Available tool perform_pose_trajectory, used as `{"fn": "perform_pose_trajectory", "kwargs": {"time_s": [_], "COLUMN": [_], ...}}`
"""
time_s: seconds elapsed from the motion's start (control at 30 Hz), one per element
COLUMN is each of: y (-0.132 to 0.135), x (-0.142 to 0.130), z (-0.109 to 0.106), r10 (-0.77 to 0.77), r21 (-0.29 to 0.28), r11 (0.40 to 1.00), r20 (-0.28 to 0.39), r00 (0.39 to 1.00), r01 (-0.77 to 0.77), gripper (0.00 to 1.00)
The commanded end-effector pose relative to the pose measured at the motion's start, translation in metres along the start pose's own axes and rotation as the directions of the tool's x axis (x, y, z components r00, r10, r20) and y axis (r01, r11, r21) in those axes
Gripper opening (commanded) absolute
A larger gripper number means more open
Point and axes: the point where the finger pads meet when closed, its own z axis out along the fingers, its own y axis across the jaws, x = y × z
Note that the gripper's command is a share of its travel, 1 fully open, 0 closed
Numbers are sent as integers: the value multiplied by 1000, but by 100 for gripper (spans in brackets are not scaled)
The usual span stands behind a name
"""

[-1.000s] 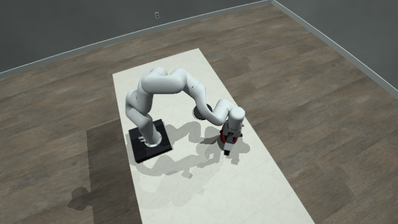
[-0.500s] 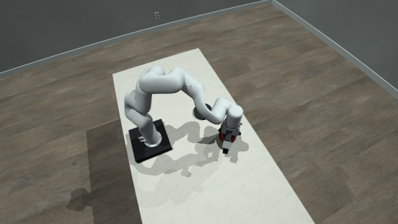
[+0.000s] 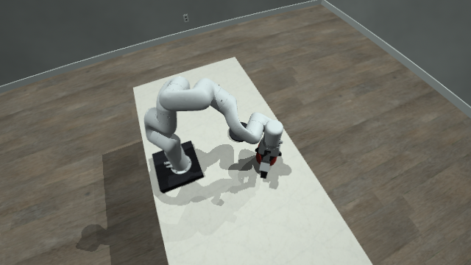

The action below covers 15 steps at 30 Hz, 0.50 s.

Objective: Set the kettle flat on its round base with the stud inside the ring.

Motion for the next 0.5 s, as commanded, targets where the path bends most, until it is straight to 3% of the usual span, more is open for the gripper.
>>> {"fn": "perform_pose_trajectory", "kwargs": {"time_s": [0.0, 0.47], "y": [4, 28], "x": [-5, -26], "z": [-2, -2], "r10": [1, 1], "r21": [7, 7], "r11": [1000, 1000], "r20": [0, 0], "r00": [1000, 1000], "r01": [-1, -1], "gripper": [0, 0]}}
